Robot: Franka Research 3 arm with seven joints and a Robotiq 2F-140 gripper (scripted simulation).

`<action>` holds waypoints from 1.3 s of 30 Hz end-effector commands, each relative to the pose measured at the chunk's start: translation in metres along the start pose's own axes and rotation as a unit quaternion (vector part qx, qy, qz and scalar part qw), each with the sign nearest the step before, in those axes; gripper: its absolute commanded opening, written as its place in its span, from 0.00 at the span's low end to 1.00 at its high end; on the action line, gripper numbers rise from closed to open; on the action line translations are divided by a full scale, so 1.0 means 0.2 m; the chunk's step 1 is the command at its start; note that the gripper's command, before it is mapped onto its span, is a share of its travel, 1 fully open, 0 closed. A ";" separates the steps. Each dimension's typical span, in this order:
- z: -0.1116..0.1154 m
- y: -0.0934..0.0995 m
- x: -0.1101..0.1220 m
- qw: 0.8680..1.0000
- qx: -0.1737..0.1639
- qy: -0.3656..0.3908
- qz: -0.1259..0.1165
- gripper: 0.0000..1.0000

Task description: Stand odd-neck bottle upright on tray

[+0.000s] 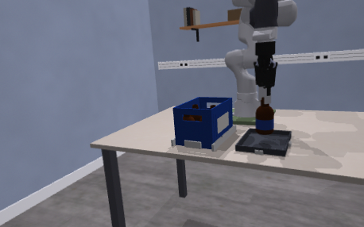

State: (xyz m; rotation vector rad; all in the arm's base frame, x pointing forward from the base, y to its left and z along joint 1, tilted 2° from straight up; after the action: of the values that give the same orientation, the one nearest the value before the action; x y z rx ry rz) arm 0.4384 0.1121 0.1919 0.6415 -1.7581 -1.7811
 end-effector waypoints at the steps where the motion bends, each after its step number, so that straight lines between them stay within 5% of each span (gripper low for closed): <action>1: -0.02 -0.02 -0.03 1.000 0.007 -0.004 -0.008 0.10; 39: -0.02 -0.10 -0.03 1.000 0.007 -0.004 -0.008 0.10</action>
State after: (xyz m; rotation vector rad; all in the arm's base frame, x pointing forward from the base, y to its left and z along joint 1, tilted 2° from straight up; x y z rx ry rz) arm 0.4423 0.1121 0.1716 0.6530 -1.7687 -1.7841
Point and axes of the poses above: the point where the finger pads meet when closed, its own y axis back along the fingers, its own x axis across the jaws, z = x × y, the point moved 1 cm from there along y, back along the fingers, and after that the axes turned 7 degrees about y, right-handed, at the moved point
